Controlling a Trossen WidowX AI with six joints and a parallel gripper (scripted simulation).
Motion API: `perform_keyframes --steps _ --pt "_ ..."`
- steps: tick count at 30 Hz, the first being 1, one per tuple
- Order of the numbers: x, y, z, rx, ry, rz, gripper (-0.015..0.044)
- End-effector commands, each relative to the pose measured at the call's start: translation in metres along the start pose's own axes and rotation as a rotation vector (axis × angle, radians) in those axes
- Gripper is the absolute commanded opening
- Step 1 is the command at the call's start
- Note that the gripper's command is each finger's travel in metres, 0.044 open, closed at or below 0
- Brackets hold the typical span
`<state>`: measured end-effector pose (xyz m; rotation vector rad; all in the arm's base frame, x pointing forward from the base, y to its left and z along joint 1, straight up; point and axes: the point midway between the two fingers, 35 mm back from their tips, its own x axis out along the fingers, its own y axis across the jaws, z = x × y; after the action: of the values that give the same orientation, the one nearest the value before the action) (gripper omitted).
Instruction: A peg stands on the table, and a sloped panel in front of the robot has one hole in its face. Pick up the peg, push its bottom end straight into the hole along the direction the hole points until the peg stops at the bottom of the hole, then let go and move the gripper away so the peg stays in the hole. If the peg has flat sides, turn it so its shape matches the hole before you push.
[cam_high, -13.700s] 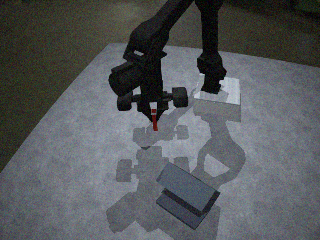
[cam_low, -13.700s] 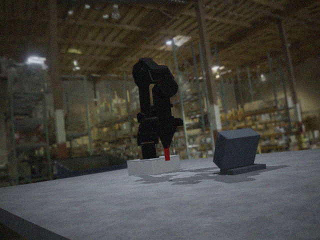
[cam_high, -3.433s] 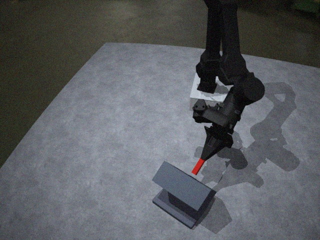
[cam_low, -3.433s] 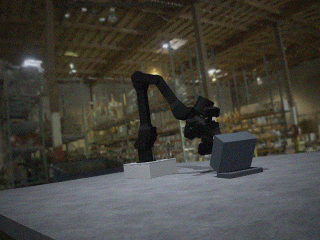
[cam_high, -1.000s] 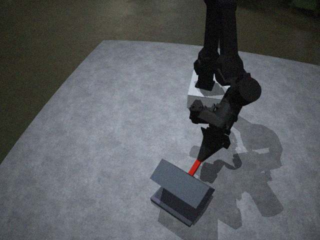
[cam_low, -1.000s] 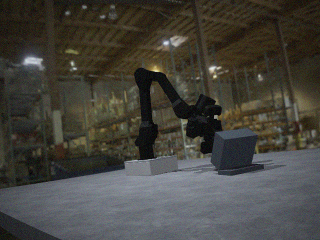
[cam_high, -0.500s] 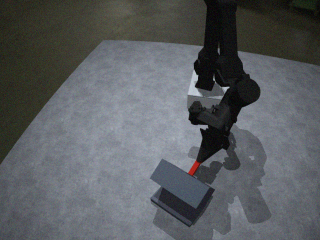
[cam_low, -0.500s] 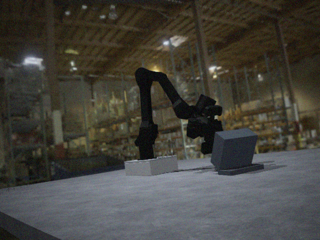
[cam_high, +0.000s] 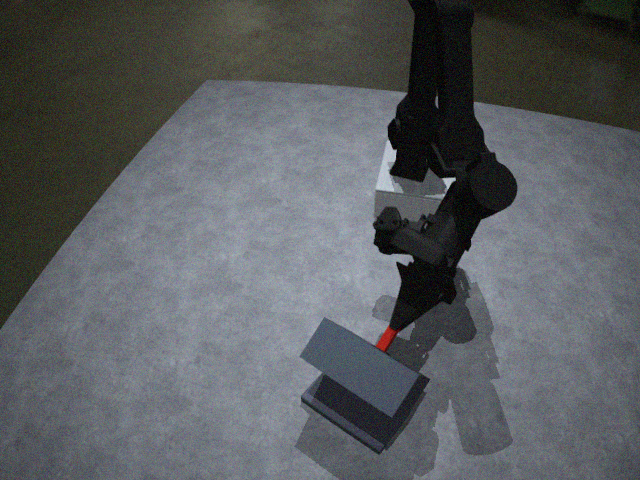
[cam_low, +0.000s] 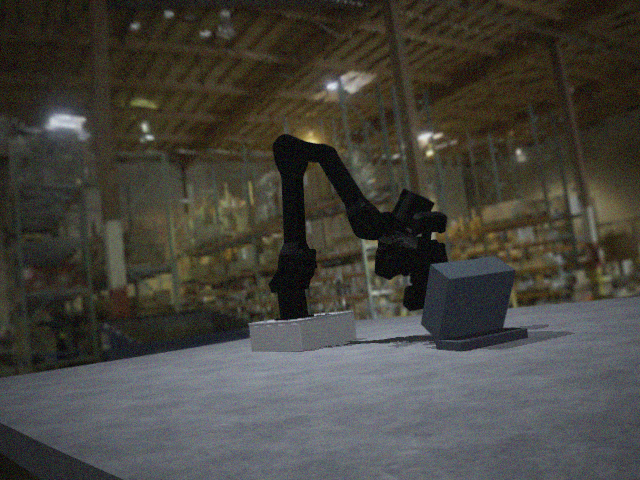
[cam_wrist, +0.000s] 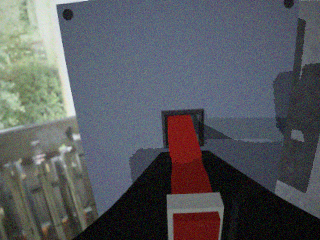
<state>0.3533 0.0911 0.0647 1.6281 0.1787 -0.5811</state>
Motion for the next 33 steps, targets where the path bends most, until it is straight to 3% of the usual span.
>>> perform_keyframes --steps 1,33 --pt "0.004 -0.001 -0.001 -0.007 0.001 -0.003 0.0" --pt "0.013 0.0 0.0 0.001 -0.001 0.003 0.0"
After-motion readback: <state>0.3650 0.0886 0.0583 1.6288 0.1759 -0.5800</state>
